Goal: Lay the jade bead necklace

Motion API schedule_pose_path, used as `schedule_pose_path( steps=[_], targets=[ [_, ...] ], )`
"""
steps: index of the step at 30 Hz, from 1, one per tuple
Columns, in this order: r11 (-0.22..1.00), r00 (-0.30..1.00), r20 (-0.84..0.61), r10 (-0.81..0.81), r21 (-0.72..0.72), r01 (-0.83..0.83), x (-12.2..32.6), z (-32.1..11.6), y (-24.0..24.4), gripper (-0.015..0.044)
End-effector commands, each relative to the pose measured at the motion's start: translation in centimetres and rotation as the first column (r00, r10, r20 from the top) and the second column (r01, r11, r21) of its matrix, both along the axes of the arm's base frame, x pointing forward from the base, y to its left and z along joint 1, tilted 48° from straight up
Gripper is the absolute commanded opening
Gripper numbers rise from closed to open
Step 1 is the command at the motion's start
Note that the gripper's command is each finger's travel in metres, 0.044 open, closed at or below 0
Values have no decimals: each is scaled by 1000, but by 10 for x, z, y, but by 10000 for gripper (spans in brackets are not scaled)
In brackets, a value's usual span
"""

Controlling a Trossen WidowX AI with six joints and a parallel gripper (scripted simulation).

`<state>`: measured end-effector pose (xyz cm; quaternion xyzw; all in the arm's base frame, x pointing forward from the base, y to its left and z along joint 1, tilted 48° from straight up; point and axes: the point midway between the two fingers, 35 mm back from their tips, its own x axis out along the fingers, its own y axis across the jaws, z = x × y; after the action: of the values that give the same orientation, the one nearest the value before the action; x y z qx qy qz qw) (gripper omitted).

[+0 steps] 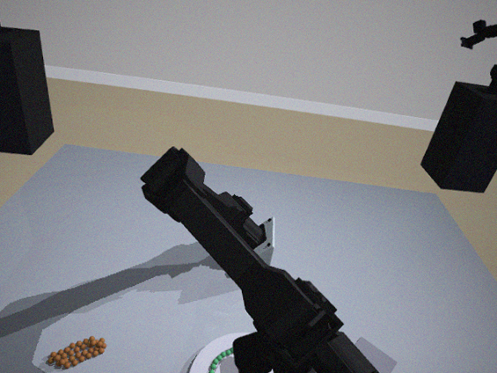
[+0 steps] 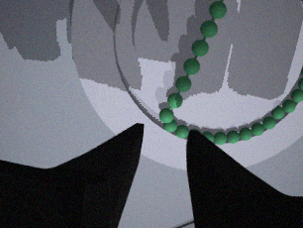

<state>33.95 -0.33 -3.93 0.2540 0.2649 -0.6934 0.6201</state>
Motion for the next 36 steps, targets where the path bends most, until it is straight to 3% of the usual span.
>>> schedule_pose_path(
  steps=[1, 22, 27, 36],
  targets=[
    [1000, 1000, 3, 6, 1, -6, 1, -1, 1, 120],
    [1000, 1000, -3, 7, -5, -7, -4, -20, -21, 120],
    [1000, 1000, 1, -1, -1, 1, -3, -19, -20, 0],
    [1000, 1000, 1, -1, -1, 1, -3, -19, -20, 0]
  ],
)
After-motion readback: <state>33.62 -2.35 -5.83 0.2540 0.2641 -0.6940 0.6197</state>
